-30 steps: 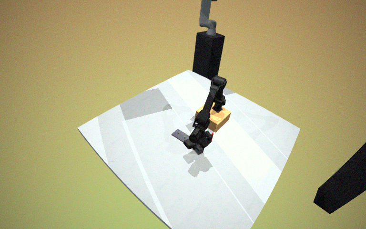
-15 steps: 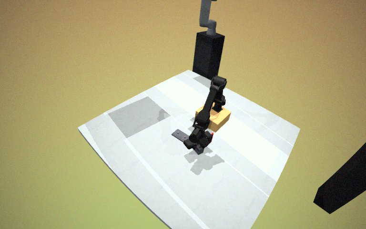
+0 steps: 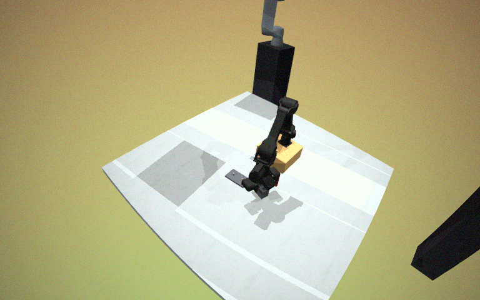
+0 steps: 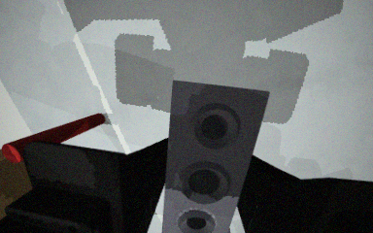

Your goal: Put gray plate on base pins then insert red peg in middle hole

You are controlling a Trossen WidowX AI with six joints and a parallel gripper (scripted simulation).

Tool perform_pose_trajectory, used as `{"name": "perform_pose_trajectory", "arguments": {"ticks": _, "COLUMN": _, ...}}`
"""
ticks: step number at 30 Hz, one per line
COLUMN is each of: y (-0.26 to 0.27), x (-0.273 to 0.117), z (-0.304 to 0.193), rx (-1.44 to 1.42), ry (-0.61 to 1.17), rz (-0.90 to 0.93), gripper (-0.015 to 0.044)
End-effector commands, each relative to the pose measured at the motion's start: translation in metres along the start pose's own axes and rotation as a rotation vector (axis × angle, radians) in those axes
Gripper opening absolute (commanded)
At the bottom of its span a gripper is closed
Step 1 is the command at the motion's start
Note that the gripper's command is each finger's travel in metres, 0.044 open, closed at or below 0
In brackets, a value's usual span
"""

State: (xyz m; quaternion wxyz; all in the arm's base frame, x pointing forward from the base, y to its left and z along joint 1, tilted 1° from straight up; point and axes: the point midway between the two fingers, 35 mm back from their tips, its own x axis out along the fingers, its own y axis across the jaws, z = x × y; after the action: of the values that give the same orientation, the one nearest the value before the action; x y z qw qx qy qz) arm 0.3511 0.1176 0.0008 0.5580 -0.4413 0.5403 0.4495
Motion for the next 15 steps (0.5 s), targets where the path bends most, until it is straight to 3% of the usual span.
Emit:
{"name": "perform_pose_trajectory", "arguments": {"ticks": 1, "y": -0.002, "x": -0.017, "z": 0.003, "rx": 0.003, "ry": -0.011, "rz": -0.013, "gripper": 0.0}}
{"name": "perform_pose_trajectory", "arguments": {"ticks": 15, "y": 0.002, "x": -0.061, "z": 0.003, "rx": 0.002, "ry": -0.012, "rz": -0.013, "gripper": 0.0}}
